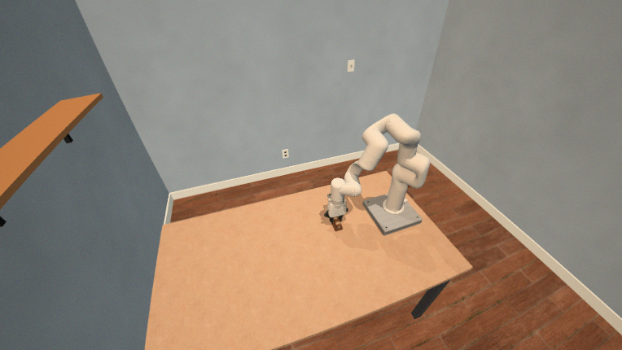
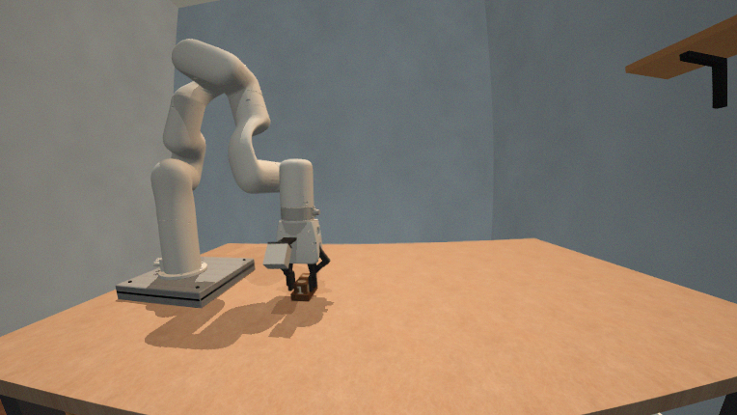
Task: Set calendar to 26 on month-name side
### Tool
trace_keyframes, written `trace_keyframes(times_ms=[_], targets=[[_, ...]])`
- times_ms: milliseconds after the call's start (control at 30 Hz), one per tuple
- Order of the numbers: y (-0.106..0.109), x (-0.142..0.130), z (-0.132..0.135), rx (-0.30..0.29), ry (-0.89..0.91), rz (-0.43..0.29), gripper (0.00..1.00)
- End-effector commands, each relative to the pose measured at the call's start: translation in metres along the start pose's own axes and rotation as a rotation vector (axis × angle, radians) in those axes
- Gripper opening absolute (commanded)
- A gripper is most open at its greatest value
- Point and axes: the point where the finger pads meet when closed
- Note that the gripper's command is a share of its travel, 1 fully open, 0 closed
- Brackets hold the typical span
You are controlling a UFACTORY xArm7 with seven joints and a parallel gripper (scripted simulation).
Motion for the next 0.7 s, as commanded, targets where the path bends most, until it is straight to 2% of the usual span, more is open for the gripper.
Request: trace_keyframes(times_ms=[0, 267, 600, 667], targets=[[0.001, 0.0, -0.001, 0.003, 0.0, -0.001, 0.49], [0.007, 0.0, -0.001, 0.003, 0.0, -0.001, 0.49], [0.048, 0.0, -0.001, 0.003, 0.0, -0.001, 0.49], [0.048, 0.0, -0.001, 0.003, 0.0, -0.001, 0.49]])
Point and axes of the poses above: the point where the finger pads meet when closed, its own y axis back along the fingers, its own z axis across the jaws, x = y × z, and after that the axes turned 8 degrees about -y, right-handed
